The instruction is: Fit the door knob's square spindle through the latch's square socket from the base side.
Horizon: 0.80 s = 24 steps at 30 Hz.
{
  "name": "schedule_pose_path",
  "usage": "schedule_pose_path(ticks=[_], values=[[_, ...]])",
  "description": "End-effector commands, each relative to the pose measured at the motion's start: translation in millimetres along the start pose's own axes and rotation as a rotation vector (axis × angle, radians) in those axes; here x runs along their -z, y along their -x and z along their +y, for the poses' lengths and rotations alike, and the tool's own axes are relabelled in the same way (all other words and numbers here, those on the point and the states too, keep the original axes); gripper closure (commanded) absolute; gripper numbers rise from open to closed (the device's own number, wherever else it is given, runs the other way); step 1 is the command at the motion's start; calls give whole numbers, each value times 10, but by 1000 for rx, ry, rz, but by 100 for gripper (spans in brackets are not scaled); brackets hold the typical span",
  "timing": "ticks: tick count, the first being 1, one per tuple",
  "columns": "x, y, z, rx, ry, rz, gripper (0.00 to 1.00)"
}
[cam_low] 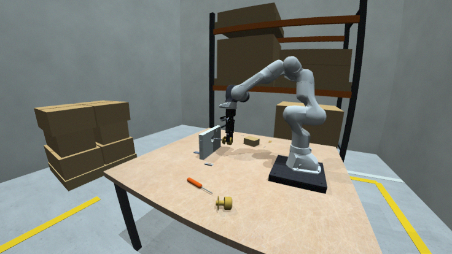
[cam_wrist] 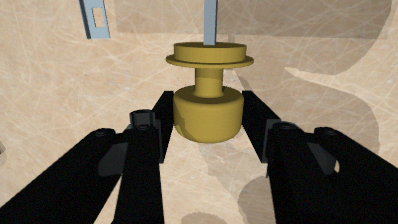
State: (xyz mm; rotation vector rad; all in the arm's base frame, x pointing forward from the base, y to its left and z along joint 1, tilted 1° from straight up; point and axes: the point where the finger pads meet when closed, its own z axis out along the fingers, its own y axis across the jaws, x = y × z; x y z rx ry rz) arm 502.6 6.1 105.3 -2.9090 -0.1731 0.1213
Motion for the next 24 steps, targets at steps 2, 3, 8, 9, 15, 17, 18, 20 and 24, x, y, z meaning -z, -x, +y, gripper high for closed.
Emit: schedule_pose_path(ticks=[2,3,8,9,15,17,18,20,24], values=[[12,-17,2,-2,2,1,58],[12,-17,2,-2,2,1,58],[12,-17,2,-2,2,1,58],[12,-17,2,-2,2,1,58],[12,-27,4,-2,2,1,58],[12,-38,6,-2,2,1,58],[12,-44,7,-2,2,1,58],[12,-56,10,-2,2,1,58],[12,-66,12,-2,2,1,58]])
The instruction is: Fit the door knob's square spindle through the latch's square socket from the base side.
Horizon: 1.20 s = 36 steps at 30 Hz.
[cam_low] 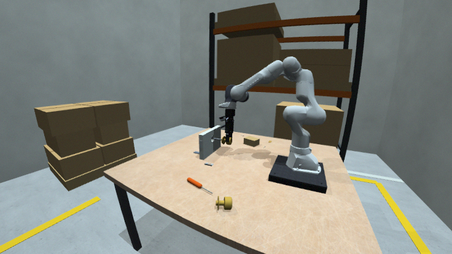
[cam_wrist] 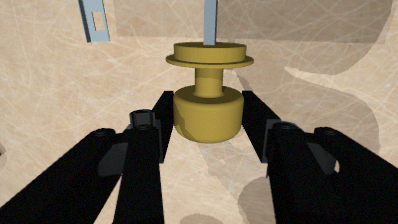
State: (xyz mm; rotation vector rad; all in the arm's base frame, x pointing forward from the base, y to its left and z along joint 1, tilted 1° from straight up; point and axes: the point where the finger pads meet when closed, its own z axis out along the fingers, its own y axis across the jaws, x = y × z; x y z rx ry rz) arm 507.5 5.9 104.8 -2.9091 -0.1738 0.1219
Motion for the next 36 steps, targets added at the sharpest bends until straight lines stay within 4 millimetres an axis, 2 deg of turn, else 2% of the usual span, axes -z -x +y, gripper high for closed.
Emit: schedule_pose_path(ticks=[1,36], values=[[12,-17,4,-2,2,1,58],[15,-68,5,-3,2,1,58]])
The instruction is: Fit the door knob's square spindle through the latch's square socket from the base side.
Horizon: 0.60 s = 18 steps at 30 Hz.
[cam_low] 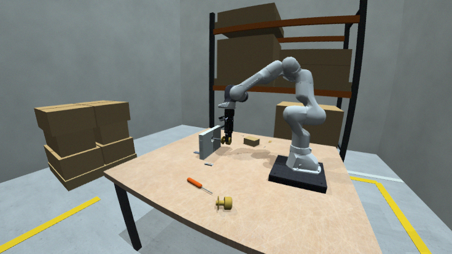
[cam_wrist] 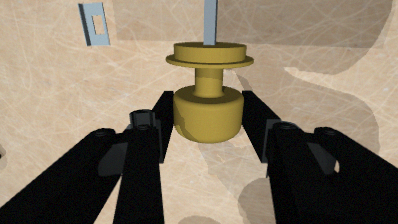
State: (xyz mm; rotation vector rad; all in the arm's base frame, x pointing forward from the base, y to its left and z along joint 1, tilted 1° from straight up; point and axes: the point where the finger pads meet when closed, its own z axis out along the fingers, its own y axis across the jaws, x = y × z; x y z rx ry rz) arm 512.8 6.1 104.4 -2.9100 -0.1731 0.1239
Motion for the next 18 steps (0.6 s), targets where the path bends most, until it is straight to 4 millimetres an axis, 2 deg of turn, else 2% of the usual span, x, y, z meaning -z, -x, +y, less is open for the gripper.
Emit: schedule_pose_path(ticks=[1,18], values=[[15,-16,1,-2,1,2,58],[19,-65,1,-2,1,2,58]])
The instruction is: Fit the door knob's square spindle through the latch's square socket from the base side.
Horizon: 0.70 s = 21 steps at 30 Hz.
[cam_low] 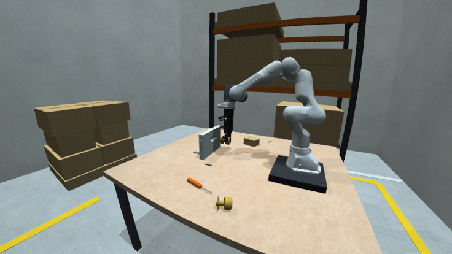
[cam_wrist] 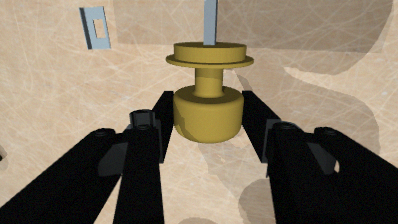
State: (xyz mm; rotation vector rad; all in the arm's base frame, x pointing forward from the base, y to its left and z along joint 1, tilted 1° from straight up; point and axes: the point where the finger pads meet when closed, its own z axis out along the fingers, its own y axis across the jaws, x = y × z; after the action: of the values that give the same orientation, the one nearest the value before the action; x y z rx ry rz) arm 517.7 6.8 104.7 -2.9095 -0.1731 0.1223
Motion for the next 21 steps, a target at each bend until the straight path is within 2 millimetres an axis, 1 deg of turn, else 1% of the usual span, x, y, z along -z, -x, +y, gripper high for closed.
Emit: schedule_pose_path(ticks=[1,15,21], values=[[12,-16,2,-3,2,1,58],[13,-22,2,-3,2,1,58],[15,-56,3,-3,2,1,58]])
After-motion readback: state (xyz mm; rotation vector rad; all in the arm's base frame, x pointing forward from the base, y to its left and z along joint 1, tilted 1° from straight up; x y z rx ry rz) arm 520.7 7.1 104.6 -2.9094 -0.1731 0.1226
